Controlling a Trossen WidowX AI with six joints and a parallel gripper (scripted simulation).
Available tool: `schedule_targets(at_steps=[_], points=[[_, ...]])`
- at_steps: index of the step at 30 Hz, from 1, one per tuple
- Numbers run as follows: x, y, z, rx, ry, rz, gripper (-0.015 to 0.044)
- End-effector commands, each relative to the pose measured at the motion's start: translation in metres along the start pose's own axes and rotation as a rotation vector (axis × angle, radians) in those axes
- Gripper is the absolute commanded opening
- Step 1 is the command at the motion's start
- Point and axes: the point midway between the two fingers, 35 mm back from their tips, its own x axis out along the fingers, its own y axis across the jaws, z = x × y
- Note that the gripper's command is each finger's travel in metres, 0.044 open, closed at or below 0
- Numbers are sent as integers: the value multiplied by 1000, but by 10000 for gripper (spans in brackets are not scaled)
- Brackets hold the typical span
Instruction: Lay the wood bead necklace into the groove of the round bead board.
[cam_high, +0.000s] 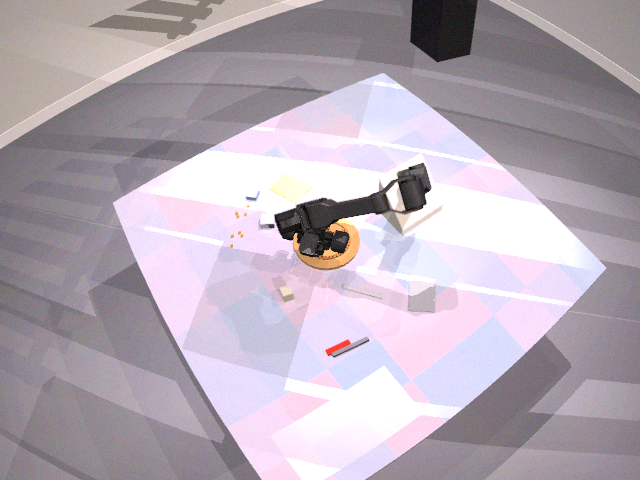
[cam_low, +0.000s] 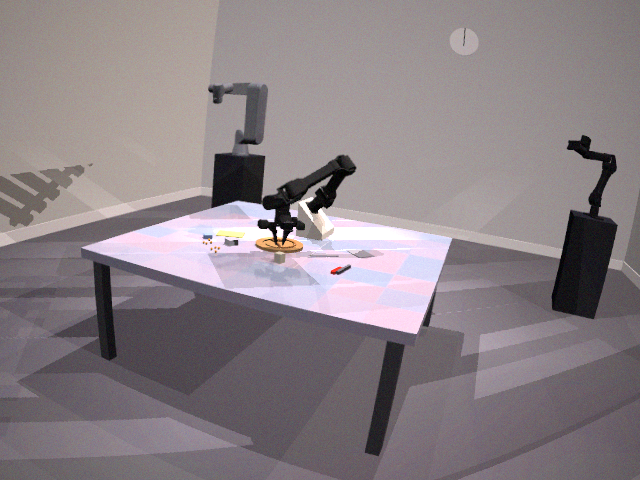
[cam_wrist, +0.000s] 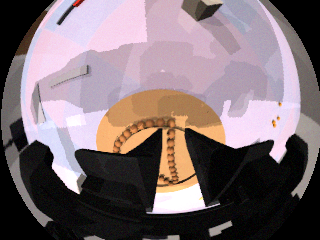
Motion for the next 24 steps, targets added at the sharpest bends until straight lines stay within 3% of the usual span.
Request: schedule_targets(at_steps=[1, 6, 11, 24], points=[[6, 2, -3, 11, 5, 12, 120], [6, 2, -3, 11, 5, 12, 120], [4, 1, -2, 4, 4, 5, 0], [4, 1, -2, 4, 4, 5, 0]])
